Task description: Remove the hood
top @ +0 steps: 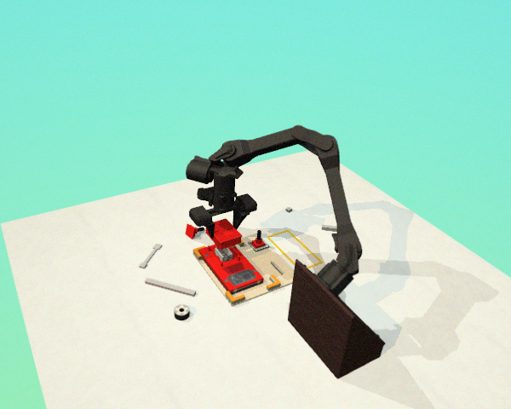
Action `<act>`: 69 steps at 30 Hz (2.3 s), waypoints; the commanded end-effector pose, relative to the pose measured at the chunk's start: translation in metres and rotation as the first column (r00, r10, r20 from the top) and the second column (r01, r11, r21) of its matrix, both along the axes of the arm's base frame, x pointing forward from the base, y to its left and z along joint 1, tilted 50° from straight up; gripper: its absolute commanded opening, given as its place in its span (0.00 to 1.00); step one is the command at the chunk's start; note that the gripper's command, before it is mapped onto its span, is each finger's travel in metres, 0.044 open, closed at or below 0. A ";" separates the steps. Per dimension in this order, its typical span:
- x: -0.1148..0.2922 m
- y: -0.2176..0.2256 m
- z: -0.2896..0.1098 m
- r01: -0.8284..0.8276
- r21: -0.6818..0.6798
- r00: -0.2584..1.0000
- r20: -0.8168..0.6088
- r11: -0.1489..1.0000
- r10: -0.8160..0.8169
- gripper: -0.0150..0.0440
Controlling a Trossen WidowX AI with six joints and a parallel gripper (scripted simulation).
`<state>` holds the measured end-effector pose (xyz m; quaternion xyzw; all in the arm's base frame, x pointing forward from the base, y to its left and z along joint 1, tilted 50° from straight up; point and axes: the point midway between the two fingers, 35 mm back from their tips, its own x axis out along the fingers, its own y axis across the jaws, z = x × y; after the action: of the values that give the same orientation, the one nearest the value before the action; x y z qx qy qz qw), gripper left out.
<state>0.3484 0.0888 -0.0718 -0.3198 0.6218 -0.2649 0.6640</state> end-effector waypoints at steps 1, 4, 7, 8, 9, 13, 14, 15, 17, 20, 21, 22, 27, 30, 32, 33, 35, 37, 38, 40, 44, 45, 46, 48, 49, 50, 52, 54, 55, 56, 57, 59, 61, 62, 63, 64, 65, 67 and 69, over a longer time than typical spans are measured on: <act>0.000 -0.008 0.005 0.005 -0.003 1.000 -0.008 1.000 -0.005 0.25; 0.003 -0.017 0.019 0.004 0.001 1.000 -0.009 1.000 -0.004 0.25; 0.004 -0.026 0.033 0.004 0.005 1.000 -0.009 1.000 -0.004 0.25; 0.005 -0.030 0.037 0.004 0.006 1.000 -0.009 1.000 -0.003 0.25; 0.005 -0.033 0.042 0.003 0.007 1.000 -0.009 1.000 -0.003 0.25; 0.005 -0.046 0.060 0.003 0.009 1.000 -0.009 1.000 -0.003 0.25; 0.005 -0.049 0.064 0.003 0.010 1.000 -0.008 1.000 -0.003 0.25; 0.005 -0.053 0.068 0.002 0.010 1.000 -0.008 1.000 -0.002 0.25; 0.004 -0.060 0.077 0.002 0.011 1.000 -0.008 1.000 -0.002 0.25; 0.002 -0.070 0.089 0.002 0.012 1.000 -0.007 1.000 -0.002 0.25; 0.002 -0.073 0.093 0.002 0.012 1.000 -0.007 1.000 -0.002 0.25; 0.001 -0.076 0.097 0.002 0.012 1.000 -0.007 1.000 -0.002 0.25; -0.005 -0.093 0.116 0.001 0.011 1.000 -0.005 1.000 -0.001 0.25; -0.009 -0.103 0.127 0.002 0.009 1.000 -0.004 1.000 -0.002 0.25; -0.012 -0.109 0.134 0.002 0.007 1.000 -0.004 1.000 -0.002 0.25; -0.014 -0.113 0.138 0.003 0.007 1.000 -0.004 1.000 -0.003 0.25; -0.017 -0.119 0.145 0.003 0.005 1.000 -0.003 1.000 -0.003 0.25; -0.021 -0.126 0.151 0.004 0.002 1.000 -0.003 1.000 -0.004 0.25; -0.023 -0.129 0.155 0.005 0.001 1.000 -0.002 1.000 -0.005 0.25; -0.028 -0.135 0.161 0.006 -0.001 1.000 -0.002 1.000 -0.006 0.25; -0.037 -0.147 0.173 0.008 -0.007 1.000 -0.001 1.000 -0.008 0.25; -0.038 -0.148 0.174 0.008 -0.008 1.000 -0.001 1.000 -0.008 0.25; -0.039 -0.149 0.174 0.008 -0.008 1.000 -0.001 1.000 -0.008 0.25; -0.038 -0.149 0.174 0.008 -0.008 1.000 -0.001 1.000 -0.008 0.25; -0.038 -0.150 0.174 0.008 -0.008 1.000 -0.001 1.000 -0.008 0.25; -0.038 -0.150 0.173 0.008 -0.008 1.000 -0.001 1.000 -0.008 0.25; -0.038 -0.151 0.172 0.008 -0.007 1.000 -0.001 1.000 -0.008 0.25; -0.038 -0.153 0.171 0.008 -0.007 1.000 -0.001 1.000 -0.008 0.25; -0.037 -0.153 0.170 0.008 -0.007 1.000 -0.001 1.000 -0.008 0.25; -0.037 -0.154 0.170 0.008 -0.006 1.000 -0.001 1.000 -0.008 0.25; -0.037 -0.155 0.169 0.008 -0.006 1.000 -0.001 1.000 -0.008 0.25; -0.037 -0.156 0.168 0.008 -0.006 1.000 -0.001 1.000 -0.008 0.25; -0.036 -0.157 0.166 0.008 -0.006 1.000 -0.001 1.000 -0.008 0.25; -0.036 -0.158 0.166 0.008 -0.006 1.000 -0.001 1.000 -0.008 0.25; -0.036 -0.159 0.165 0.008 -0.005 1.000 -0.001 1.000 -0.008 0.25; -0.036 -0.159 0.164 0.008 -0.005 1.000 -0.001 1.000 -0.008 0.25; -0.036 -0.160 0.164 0.008 -0.005 1.000 -0.001 1.000 -0.008 0.25; -0.035 -0.162 0.162 0.008 -0.005 1.000 -0.001 1.000 -0.008 0.25; -0.035 -0.163 0.161 0.008 -0.005 1.000 -0.001 1.000 -0.008 0.25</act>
<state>0.3144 -0.0718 0.0921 -0.3164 0.6210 -0.2694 0.6646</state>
